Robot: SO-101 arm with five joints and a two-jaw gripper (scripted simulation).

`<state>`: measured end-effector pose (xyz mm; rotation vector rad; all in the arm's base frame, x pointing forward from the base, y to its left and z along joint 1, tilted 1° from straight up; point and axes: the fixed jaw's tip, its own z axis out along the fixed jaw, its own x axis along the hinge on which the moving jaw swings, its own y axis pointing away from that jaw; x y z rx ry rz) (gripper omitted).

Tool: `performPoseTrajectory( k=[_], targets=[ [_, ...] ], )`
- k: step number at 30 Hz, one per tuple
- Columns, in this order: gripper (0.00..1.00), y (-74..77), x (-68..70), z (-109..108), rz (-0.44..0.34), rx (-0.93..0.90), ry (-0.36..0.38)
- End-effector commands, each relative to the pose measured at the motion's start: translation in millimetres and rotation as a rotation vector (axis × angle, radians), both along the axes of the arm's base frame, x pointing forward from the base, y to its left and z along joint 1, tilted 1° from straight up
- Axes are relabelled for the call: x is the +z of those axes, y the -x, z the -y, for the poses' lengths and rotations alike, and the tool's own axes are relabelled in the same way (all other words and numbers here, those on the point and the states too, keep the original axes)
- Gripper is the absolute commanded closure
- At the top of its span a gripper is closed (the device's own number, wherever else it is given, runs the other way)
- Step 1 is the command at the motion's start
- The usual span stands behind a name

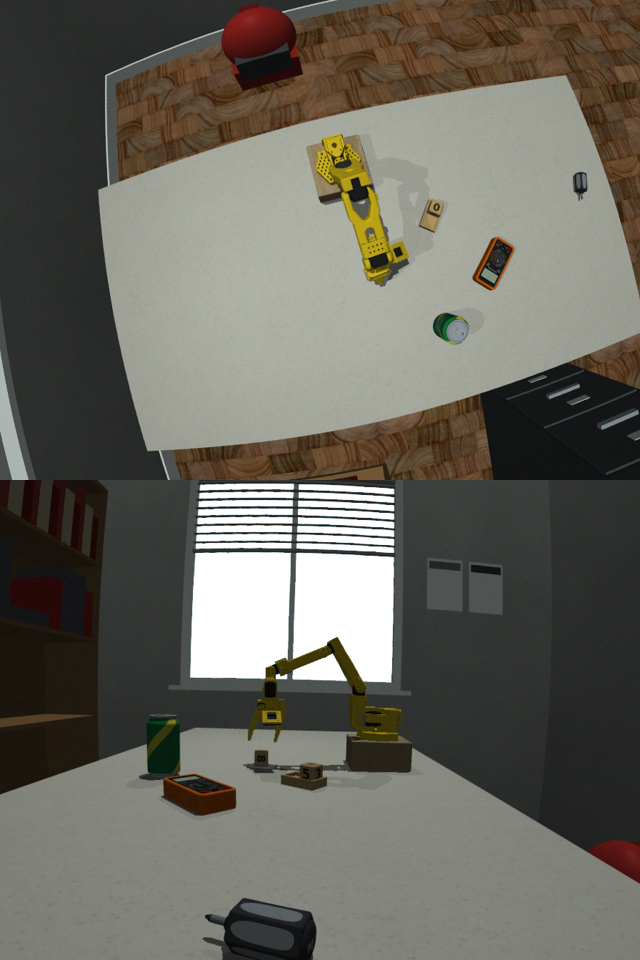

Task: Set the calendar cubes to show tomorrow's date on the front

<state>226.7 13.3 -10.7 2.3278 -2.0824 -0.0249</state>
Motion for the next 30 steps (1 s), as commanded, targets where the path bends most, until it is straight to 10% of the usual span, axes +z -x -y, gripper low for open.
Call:
performPoseTrajectory(
  k=[1, 30],
  targets=[
    [0.65, -1.2, -2.1, 2.3, 0.002, -0.003, -0.002],
    [0.65, -3.5, -3.4, 7.4, 0.017, -0.025, -0.002]
  ],
)
